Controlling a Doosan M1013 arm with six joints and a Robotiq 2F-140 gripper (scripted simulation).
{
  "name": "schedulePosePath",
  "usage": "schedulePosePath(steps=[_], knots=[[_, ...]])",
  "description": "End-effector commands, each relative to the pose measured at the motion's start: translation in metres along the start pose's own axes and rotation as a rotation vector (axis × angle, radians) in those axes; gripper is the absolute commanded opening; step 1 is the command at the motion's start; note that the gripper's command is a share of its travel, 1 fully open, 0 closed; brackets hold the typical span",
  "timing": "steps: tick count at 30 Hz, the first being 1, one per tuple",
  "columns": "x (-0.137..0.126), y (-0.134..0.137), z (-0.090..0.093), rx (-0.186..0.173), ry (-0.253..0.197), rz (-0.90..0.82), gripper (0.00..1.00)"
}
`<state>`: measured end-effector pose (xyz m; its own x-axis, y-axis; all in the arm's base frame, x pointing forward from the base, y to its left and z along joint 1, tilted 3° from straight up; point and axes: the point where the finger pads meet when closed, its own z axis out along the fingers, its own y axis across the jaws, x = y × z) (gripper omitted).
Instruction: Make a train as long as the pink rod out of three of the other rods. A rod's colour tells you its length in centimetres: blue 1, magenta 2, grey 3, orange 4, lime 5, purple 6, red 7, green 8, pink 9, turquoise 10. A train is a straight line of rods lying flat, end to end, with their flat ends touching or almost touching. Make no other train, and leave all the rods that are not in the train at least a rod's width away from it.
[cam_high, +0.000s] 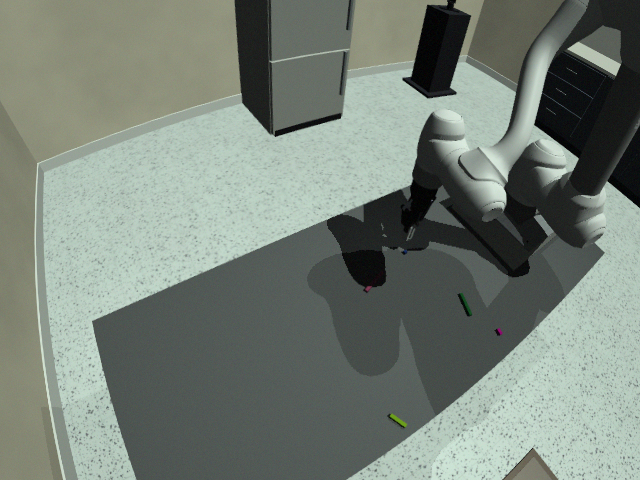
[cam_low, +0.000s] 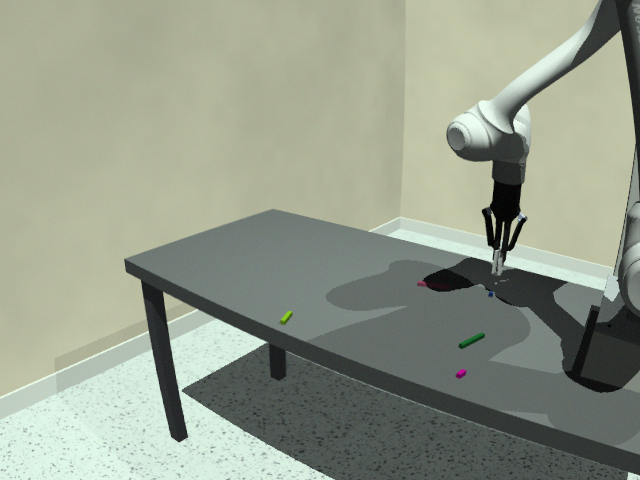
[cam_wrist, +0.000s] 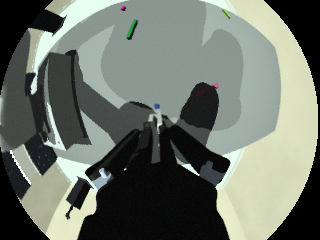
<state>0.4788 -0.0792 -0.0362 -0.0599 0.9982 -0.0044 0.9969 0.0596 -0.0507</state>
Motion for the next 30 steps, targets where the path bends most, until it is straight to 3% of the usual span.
schedulePosePath(steps=[1, 11, 30], knots=[[0.0, 0.001, 0.018, -0.003, 0.001, 0.001, 0.12], [-0.001, 0.001, 0.045, -0.003, 0.001, 0.001, 0.12], [-0.001, 0.001, 0.047, -0.003, 0.001, 0.001, 0.12]])
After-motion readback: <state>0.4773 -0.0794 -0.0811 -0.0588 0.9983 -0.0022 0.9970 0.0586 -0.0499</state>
